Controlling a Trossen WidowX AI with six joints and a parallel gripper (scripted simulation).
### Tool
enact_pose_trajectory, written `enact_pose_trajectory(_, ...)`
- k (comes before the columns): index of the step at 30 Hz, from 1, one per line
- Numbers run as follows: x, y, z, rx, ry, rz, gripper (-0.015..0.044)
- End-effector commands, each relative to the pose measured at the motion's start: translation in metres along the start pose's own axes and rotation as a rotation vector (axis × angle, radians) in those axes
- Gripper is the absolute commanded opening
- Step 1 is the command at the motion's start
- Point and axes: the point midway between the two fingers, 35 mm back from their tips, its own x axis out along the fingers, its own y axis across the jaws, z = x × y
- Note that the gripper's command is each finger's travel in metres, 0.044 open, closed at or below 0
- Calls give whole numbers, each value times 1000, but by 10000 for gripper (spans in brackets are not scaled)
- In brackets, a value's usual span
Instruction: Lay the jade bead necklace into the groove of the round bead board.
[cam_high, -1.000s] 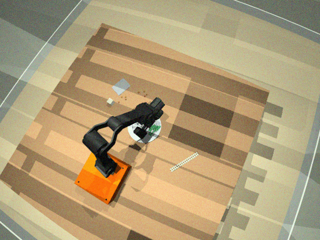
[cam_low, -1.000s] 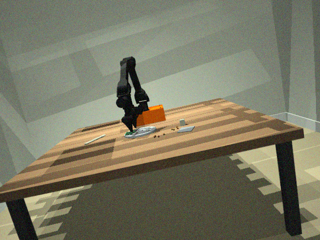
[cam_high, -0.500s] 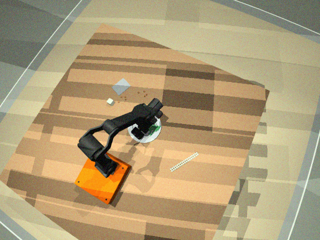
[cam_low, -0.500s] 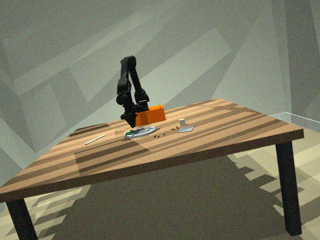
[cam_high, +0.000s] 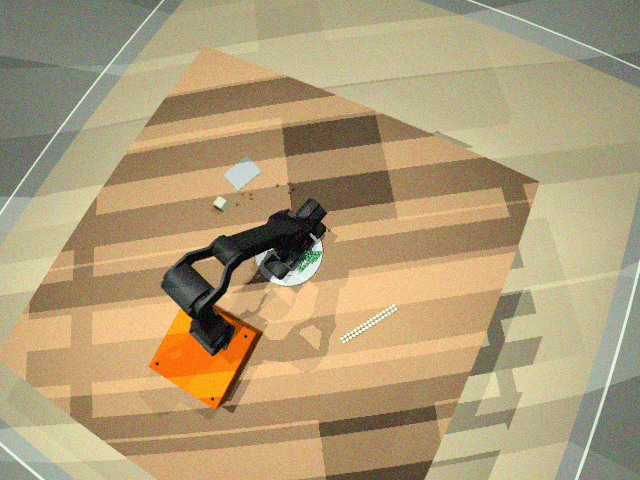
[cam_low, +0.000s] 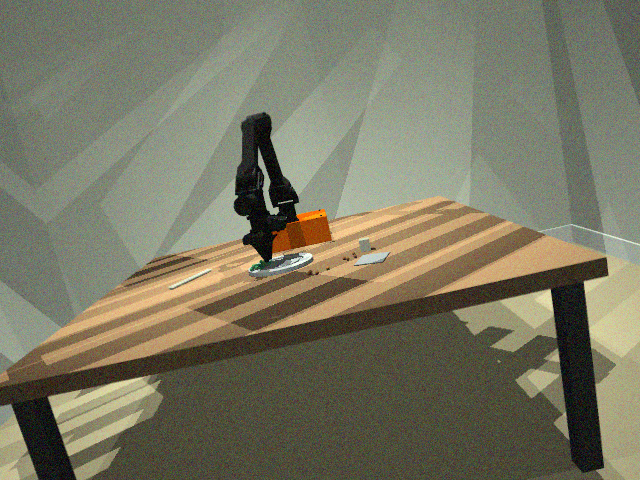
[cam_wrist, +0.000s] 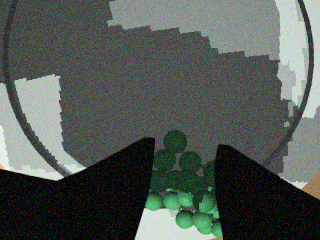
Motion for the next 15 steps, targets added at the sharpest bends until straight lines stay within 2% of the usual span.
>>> enact_pose_trajectory(1,9,3,0,6,1,13,120)
enact_pose_trajectory(6,13,4,0,7,1,14,120)
enact_pose_trajectory(15,7,0,0,1,-1,-2,60)
